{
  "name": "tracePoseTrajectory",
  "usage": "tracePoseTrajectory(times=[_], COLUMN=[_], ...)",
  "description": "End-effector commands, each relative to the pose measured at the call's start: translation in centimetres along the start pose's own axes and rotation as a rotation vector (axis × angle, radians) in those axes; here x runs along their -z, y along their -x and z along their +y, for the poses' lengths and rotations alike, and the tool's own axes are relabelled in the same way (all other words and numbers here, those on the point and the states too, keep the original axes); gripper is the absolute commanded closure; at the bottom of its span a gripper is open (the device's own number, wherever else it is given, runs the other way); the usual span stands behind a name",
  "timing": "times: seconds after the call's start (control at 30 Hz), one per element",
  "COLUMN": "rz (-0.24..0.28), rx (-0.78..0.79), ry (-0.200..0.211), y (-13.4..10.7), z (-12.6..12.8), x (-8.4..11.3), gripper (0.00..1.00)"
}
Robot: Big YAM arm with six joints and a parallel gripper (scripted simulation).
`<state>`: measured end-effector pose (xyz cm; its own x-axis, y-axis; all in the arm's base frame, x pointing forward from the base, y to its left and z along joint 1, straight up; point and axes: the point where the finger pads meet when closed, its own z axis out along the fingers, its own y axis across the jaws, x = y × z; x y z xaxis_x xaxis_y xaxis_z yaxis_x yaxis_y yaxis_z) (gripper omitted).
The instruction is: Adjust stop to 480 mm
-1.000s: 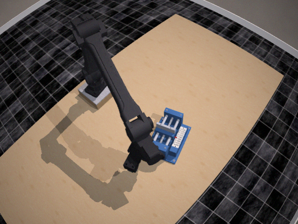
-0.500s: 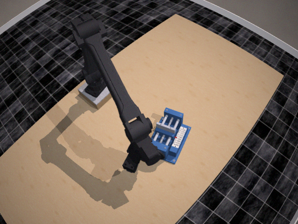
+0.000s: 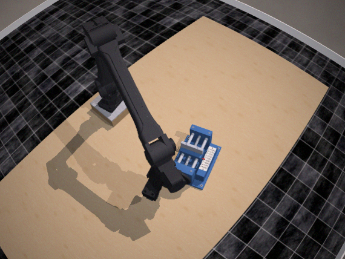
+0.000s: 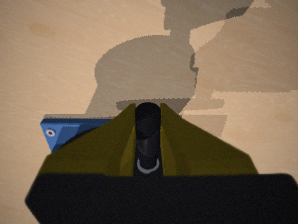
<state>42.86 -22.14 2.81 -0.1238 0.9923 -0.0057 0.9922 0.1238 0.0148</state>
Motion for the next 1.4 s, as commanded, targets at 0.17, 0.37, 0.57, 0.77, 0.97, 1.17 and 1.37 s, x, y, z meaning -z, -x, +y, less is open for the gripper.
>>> tracePoseTrajectory(times=[0.17,0.37,0.57,0.77,0.97,1.17,1.37], rz=[-0.005,-0.006,-0.006,-0.006,-0.032,-0.016,-0.023], rx=[-0.003,-0.003,-0.009,-0.008,-0.001,-0.007,-0.001], ry=[-0.010,-0.009,-0.009,-0.009,0.036,0.011,0.023], y=[0.7,0.1,0.3,0.2,1.1,0.9,0.8], z=[-0.5,0.2,0.2,0.5,3.7,2.7,4.1], x=[-1.0,-1.9,-2.3,-2.5,-1.7,-2.7,-2.1], gripper=[0.94,0.94,0.94,0.94,0.94,0.94,0.94])
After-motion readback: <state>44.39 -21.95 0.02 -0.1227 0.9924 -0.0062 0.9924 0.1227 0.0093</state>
